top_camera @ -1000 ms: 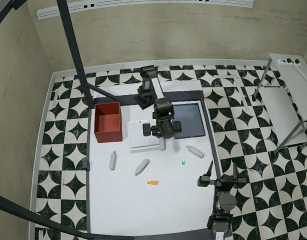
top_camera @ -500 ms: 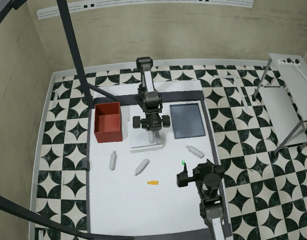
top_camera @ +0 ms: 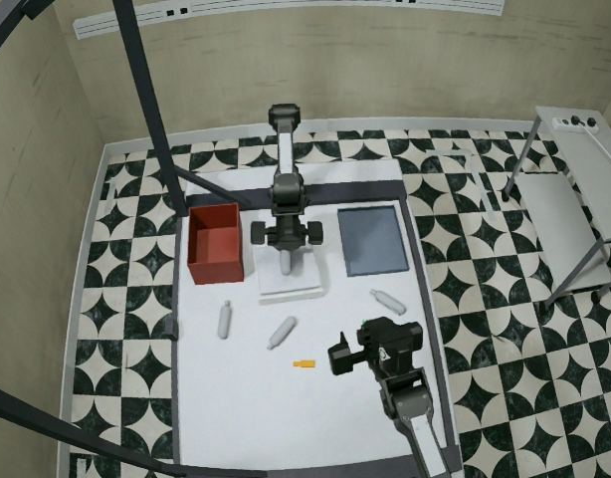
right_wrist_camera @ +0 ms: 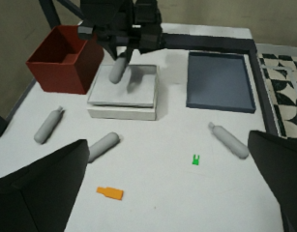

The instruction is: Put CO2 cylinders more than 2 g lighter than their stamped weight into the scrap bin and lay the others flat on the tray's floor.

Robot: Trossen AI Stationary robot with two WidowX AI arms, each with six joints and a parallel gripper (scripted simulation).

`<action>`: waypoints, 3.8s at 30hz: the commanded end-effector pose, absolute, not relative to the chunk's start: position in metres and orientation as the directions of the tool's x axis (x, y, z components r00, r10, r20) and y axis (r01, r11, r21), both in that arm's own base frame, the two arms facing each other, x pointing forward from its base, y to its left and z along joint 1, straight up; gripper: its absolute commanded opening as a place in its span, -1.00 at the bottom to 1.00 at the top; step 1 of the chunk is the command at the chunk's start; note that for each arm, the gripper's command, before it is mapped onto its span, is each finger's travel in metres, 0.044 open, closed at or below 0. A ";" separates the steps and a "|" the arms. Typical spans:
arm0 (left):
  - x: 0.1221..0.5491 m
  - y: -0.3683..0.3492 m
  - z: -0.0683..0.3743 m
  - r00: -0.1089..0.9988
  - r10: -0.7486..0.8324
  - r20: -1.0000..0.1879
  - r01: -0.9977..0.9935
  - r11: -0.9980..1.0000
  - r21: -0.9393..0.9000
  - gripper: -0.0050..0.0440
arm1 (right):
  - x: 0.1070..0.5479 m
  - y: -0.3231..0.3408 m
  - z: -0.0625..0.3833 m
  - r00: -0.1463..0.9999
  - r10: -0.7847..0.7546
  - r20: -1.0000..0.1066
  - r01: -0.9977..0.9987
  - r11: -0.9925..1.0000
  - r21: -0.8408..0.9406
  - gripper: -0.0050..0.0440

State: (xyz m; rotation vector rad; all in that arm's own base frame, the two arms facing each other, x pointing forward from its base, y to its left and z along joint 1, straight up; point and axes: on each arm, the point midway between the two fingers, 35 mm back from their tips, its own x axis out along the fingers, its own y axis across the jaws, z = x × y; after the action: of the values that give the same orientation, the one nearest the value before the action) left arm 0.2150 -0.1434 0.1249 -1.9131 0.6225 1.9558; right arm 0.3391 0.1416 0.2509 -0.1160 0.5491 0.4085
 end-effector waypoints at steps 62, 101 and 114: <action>0.218 -0.146 0.092 -0.013 -0.082 -0.997 -0.519 -0.851 0.077 -0.31 | 0.422 0.224 0.222 0.755 0.419 -0.504 -0.486 0.874 -0.001 1.00; 0.187 -0.133 0.150 0.060 -0.103 -0.993 -0.965 -0.259 -0.032 1.00 | 0.422 0.224 0.222 0.755 0.419 -0.504 -0.486 0.874 -0.001 1.00; 0.164 -0.126 0.150 0.118 -0.126 -0.985 -0.925 0.347 -0.155 1.00 | 0.422 0.224 0.222 0.755 0.419 -0.504 -0.486 0.874 -0.001 1.00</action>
State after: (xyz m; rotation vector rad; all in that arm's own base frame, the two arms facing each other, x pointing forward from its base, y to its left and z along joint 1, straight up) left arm 0.1692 -0.1281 0.1482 -1.1582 1.2954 0.9233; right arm 0.4221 0.2244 0.2078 -0.1435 0.5487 0.4955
